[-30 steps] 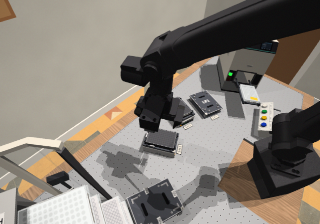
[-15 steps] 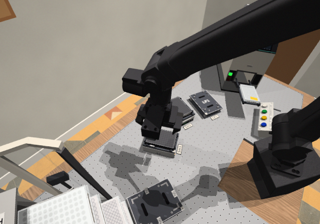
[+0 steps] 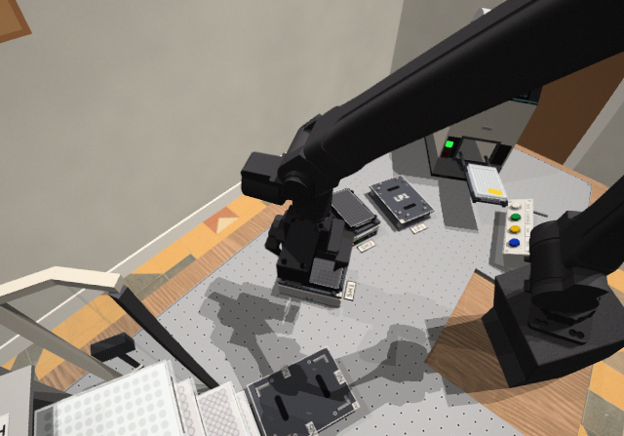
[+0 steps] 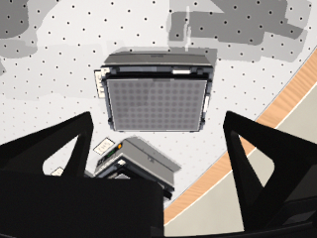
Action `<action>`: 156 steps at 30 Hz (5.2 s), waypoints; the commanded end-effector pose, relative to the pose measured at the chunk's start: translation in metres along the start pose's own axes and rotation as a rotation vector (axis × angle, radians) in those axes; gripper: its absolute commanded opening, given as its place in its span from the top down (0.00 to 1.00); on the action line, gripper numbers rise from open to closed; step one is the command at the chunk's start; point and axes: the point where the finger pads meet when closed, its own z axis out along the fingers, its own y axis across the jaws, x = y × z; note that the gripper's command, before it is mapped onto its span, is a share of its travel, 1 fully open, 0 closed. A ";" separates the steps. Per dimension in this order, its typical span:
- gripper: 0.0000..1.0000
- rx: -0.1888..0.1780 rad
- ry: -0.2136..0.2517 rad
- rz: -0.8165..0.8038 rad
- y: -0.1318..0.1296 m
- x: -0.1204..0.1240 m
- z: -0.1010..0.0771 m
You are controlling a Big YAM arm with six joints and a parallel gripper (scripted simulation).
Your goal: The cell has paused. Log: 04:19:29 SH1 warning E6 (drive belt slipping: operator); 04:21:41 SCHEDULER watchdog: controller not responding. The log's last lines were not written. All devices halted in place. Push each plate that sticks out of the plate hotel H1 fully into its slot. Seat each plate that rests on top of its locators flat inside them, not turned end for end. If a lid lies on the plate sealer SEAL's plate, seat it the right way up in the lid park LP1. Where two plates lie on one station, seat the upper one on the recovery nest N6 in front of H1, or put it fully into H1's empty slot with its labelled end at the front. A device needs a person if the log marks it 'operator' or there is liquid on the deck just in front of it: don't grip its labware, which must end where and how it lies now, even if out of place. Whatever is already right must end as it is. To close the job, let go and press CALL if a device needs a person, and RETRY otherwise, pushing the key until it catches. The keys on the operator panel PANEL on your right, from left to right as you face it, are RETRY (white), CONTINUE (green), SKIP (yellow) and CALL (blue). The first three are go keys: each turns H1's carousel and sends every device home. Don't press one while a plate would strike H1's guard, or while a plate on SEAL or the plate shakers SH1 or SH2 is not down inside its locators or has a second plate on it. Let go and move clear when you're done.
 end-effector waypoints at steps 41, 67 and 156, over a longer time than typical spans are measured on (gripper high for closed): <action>0.00 0.023 0.004 0.006 -0.010 0.001 0.020; 0.00 0.053 0.010 0.009 -0.021 0.004 -0.010; 0.00 0.060 0.019 -0.007 -0.014 0.000 -0.229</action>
